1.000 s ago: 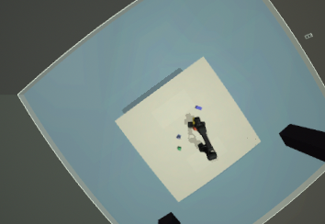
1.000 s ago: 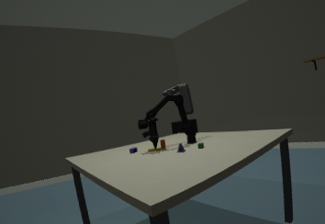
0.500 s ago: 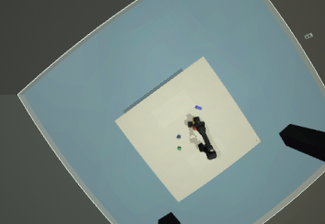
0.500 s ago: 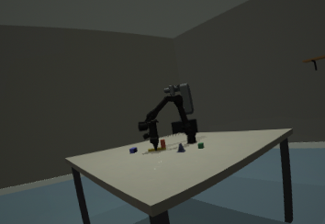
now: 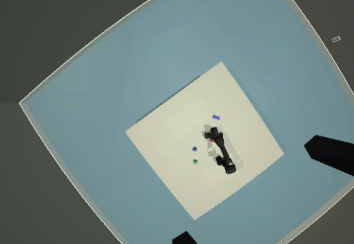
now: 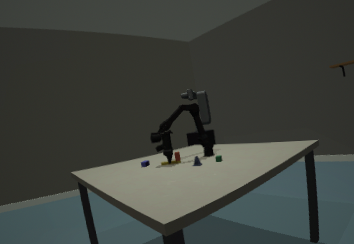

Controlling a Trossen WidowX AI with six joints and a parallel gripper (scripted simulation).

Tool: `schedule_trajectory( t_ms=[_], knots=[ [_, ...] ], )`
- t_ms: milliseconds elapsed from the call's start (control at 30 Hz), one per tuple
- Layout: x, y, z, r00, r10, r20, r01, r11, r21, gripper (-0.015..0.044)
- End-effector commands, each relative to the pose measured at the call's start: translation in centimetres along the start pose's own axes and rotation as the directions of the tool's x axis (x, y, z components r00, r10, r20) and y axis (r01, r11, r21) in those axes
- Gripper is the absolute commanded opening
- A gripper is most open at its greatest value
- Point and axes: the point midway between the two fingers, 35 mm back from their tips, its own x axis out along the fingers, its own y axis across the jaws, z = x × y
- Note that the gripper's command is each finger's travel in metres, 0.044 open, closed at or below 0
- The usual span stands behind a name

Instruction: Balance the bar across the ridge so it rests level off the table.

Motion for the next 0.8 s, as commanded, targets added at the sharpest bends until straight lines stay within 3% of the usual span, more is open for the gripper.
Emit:
schedule_trajectory(
  t_ms=[0, 167, 767],
  knots=[
    [0.0, 0.0, 0.0, 1.0, 0.0, 0.0, 0.0, 1.0, 0.0, 0.0111],
    [-0.9, 0.1, 0.2, 1.0, 0.0, 0.0, 0.0, 1.0, 0.0, 0.0],
    [-5.4, 0.2, 0.6, 1.0, 0.003, 0.0, -0.003, 1.0, -0.002, 0.0]
  ],
)
